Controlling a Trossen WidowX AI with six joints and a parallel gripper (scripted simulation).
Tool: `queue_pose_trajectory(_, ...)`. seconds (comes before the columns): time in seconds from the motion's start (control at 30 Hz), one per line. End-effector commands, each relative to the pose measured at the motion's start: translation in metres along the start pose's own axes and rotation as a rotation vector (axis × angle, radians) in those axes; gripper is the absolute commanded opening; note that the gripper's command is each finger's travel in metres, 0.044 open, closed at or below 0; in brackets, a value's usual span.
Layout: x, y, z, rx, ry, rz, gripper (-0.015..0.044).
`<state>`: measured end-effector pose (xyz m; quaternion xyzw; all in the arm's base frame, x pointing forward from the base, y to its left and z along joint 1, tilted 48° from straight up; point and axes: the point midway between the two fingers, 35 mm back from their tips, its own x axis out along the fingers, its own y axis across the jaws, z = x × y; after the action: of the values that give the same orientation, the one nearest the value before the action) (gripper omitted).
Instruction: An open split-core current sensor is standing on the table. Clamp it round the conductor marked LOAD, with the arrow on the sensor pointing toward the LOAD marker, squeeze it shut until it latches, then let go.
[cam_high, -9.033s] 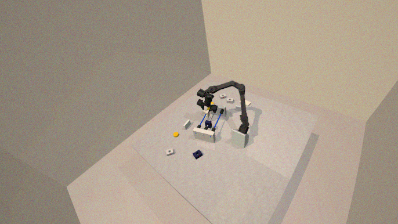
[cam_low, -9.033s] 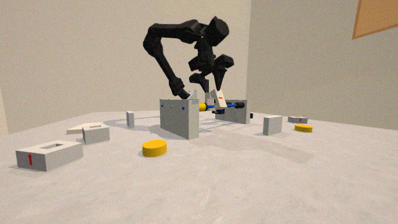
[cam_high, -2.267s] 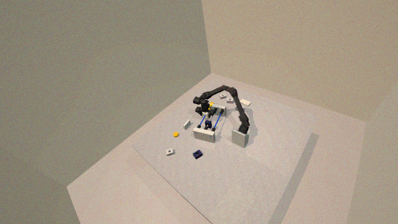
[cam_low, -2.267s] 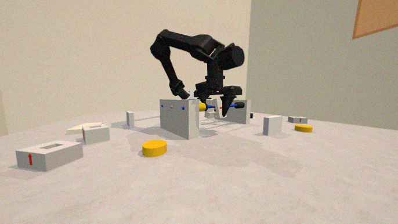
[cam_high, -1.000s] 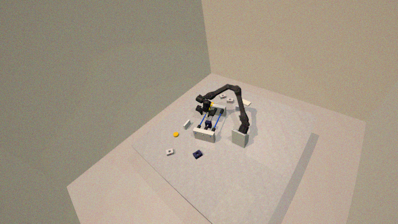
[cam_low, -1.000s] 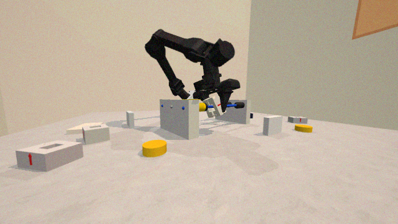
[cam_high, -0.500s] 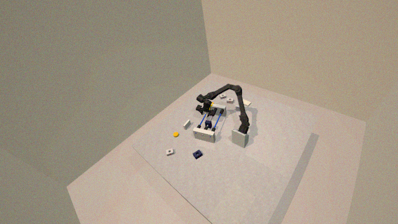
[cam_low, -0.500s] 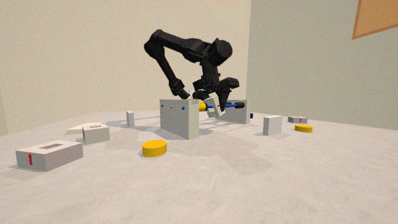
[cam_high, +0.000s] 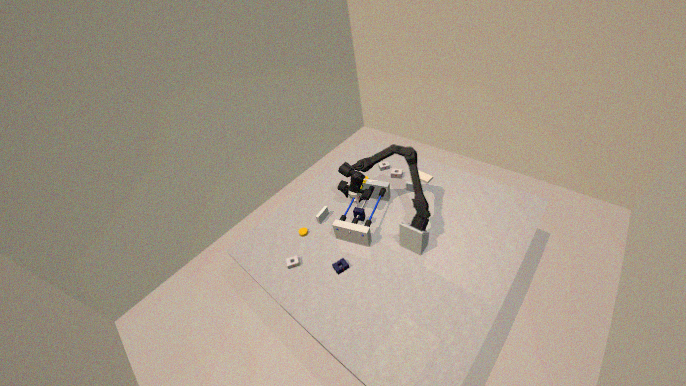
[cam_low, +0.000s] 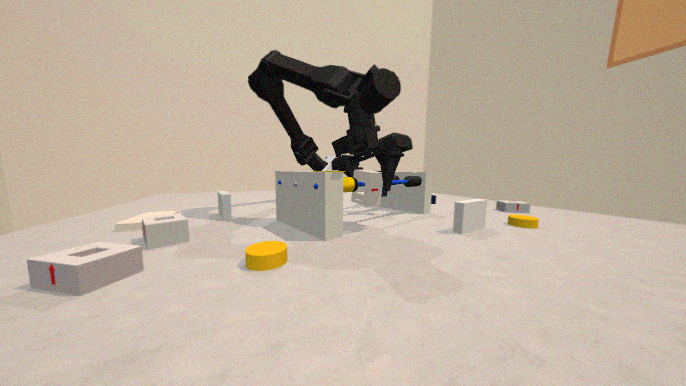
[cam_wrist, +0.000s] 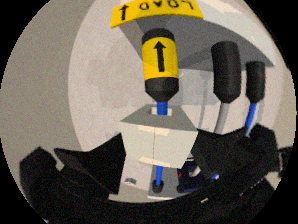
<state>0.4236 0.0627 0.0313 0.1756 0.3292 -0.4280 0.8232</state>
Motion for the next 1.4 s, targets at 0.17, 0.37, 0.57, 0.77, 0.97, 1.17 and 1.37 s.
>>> queue_pose_trajectory(0.17, 0.0, 0.0, 0.0, 0.0, 0.0, 0.0, 0.0323)
queue_pose_trajectory(0.37, 0.0, 0.0, 0.0, 0.0, 0.0, 0.0, 0.0283)
queue_pose_trajectory(0.57, 0.0, 0.0, 0.0, 0.0, 0.0, 0.0, 0.0243)
queue_pose_trajectory(0.77, -0.0002, 0.0001, 0.0, 0.0, 0.0, 0.001, 0.0183)
queue_pose_trajectory(0.97, -0.0021, 0.0009, -0.0002, 0.001, 0.0, 0.007, 0.0026)
queue_pose_trajectory(1.17, -0.0021, 0.0009, -0.0002, 0.001, 0.0, 0.007, 0.0)
queue_pose_trajectory(1.37, -0.0025, -0.0004, -0.0003, 0.001, 0.0, 0.007, 0.0)
